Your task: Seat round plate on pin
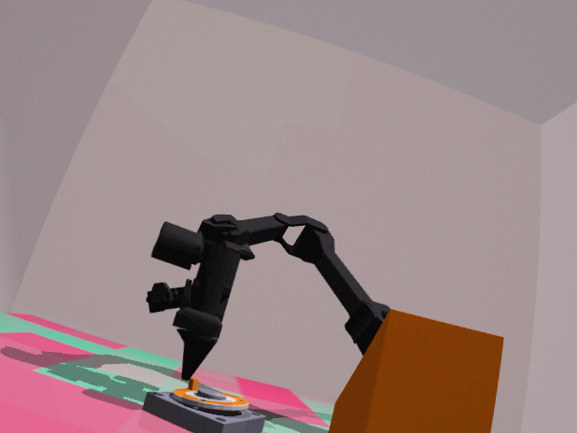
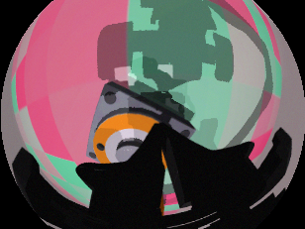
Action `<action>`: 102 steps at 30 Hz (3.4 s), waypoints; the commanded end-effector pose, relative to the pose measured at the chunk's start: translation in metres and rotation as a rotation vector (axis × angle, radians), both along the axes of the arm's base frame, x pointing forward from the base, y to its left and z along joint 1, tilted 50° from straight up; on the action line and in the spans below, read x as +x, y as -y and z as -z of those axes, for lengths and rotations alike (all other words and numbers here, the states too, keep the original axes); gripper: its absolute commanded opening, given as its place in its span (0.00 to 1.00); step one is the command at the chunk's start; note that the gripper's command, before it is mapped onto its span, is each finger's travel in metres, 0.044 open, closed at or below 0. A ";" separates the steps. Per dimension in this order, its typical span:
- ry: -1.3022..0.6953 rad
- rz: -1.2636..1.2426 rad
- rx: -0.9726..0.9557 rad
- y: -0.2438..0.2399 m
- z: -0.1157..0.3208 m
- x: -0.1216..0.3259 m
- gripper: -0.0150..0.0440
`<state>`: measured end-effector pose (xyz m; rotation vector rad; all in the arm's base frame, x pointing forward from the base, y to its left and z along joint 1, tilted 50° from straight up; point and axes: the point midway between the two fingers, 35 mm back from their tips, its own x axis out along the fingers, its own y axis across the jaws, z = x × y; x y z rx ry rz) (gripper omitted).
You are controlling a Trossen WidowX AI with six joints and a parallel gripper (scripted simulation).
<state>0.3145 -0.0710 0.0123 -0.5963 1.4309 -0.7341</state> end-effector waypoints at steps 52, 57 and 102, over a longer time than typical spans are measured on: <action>-0.018 0.004 -0.006 0.008 -0.013 -0.050 0.25; -0.018 0.004 -0.006 0.007 -0.012 -0.053 0.25; -0.021 -0.003 -0.007 -0.020 -0.033 -0.059 0.25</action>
